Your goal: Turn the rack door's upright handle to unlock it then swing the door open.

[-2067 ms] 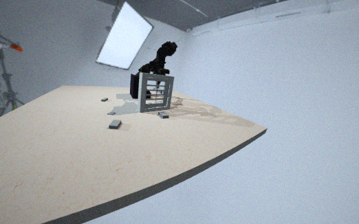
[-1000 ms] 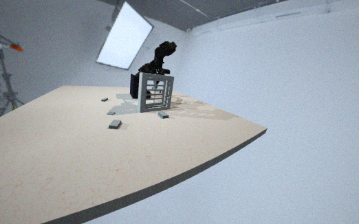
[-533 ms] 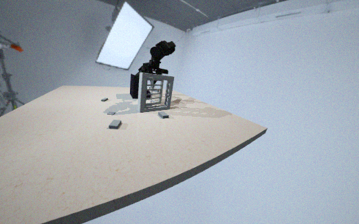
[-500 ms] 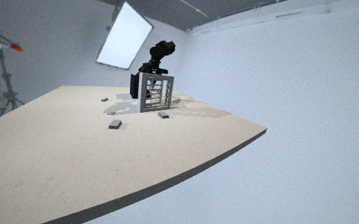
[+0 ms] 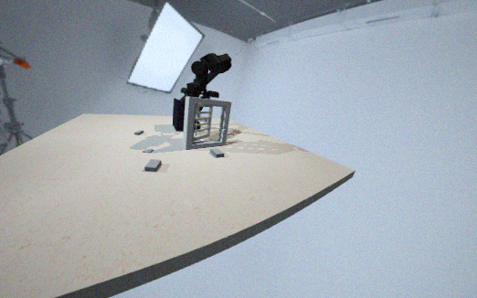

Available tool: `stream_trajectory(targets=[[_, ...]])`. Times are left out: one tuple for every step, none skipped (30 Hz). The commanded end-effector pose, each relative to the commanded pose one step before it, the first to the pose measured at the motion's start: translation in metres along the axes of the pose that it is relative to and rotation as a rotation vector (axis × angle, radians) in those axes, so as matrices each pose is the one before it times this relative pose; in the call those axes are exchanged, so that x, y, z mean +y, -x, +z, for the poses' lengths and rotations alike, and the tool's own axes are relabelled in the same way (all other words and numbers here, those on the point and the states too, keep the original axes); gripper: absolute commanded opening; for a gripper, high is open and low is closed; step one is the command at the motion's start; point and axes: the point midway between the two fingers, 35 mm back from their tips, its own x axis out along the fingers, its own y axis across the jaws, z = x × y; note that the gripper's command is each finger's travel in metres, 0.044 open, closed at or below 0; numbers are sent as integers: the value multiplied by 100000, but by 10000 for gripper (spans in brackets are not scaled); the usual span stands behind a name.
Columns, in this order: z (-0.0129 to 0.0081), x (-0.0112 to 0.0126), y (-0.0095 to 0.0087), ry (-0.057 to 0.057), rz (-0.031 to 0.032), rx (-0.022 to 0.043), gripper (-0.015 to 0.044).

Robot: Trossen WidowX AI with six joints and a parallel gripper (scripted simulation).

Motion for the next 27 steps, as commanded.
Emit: stream_trajectory(targets=[[295, -582, -48, 9283, 411, -395, 25], [37, -198, -1, 1512, -9, -1, 25], [34, -198, -1, 1511, -7, 0, 25], [45, -191, 0, 1437, -12, -6, 25], [41, -191, 0, 1438, -10, -4, 25], [36, -192, -1, 1438, -8, -1, 25], [45, -188, 0, 1404, -12, -5, 25], [41, -189, 0, 1410, -10, -4, 25], [36, -190, -1, 1411, -8, -2, 25], [43, -187, 0, 1391, -11, -5, 25], [40, -189, 0, 1402, -9, -3, 25], [36, -189, 0, 1402, -8, -2, 25], [45, -188, 1, 1371, -13, -12, 25], [42, -189, 1, 1389, -11, -7, 25], [38, -189, 0, 1392, -9, -3, 25], [46, -183, 0, 1363, -12, -4, 25], [42, -186, 0, 1382, -10, -3, 25], [38, -187, 0, 1383, -9, -2, 25], [45, -182, 1, 1351, -12, -5, 25], [42, -186, 0, 1377, -10, -4, 25], [38, -187, 0, 1377, -9, -2, 25], [50, -204, 1, 1514, -13, -6, 25], [47, -210, 1, 1546, -12, -4, 25], [42, -210, 0, 1546, -9, -3, 25], [47, -201, 1, 1484, -13, -5, 25], [43, -202, 1, 1485, -11, -4, 25], [38, -203, 0, 1485, -9, -3, 25]])
